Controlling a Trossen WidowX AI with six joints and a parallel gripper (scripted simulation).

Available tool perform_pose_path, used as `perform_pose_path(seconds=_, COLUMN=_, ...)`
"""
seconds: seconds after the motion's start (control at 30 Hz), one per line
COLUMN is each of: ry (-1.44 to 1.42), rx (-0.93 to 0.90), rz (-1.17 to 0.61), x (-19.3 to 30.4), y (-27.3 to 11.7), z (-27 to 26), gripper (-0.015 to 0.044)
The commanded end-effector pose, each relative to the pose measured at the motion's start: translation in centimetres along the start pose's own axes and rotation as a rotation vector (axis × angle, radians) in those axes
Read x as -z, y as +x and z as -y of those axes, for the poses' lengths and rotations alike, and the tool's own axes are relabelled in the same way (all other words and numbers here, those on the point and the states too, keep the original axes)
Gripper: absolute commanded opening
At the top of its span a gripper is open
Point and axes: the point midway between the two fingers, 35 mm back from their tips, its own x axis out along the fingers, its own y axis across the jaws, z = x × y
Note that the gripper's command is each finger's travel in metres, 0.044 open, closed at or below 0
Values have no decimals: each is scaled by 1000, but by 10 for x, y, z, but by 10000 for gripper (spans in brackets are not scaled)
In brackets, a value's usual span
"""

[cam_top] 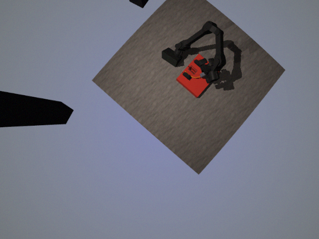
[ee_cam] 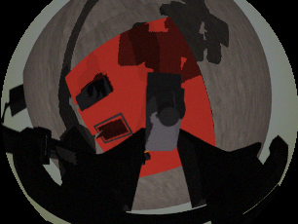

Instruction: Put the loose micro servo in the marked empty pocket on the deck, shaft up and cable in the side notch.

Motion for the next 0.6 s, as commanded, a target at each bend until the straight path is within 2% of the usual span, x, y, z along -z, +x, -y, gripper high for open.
perform_pose_path(seconds=0.0, ry=123, rx=6, rz=-2, x=1, y=-1, z=1, gripper=0)
perform_pose_path(seconds=0.57, ry=706, rx=7, rz=-1, x=1, y=-1, z=1, gripper=0)
